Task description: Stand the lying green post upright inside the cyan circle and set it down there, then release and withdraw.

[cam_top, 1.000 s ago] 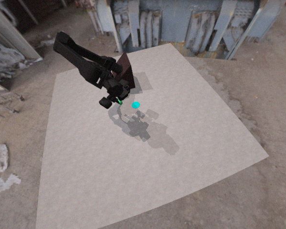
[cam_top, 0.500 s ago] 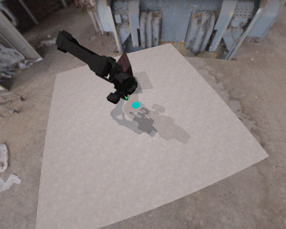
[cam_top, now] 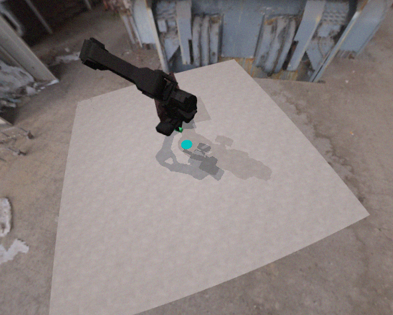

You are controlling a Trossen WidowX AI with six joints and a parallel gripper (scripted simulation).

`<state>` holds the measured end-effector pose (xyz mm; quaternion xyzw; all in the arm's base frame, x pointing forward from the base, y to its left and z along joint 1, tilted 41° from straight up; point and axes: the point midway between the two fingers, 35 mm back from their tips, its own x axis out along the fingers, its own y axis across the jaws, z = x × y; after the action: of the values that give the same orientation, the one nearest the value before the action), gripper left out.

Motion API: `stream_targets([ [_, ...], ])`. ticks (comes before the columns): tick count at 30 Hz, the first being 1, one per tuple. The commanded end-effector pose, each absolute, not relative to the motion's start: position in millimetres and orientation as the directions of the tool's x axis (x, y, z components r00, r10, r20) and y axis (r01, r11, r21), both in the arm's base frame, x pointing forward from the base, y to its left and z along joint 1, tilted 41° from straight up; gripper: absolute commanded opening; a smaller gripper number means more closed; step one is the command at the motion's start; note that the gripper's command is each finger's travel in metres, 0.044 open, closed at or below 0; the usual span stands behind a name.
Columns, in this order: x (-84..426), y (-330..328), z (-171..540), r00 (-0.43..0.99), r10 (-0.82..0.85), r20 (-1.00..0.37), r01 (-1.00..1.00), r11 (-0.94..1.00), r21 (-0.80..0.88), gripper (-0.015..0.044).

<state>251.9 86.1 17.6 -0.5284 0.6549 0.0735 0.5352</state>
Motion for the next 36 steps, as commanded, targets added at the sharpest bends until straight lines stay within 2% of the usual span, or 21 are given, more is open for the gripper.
stream_targets([
  [1, 244, 90, 10, 0.122, -0.623, -0.773, -0.782, 0.419, -0.461, 0.0023],
  [10, 235, 95, 3, 0.118, -0.622, -0.774, -0.791, 0.412, -0.452, 0.0023],
  [36, 229, 85, -15, 0.043, -0.486, -0.873, -0.792, 0.515, -0.326, 0.0023],
])
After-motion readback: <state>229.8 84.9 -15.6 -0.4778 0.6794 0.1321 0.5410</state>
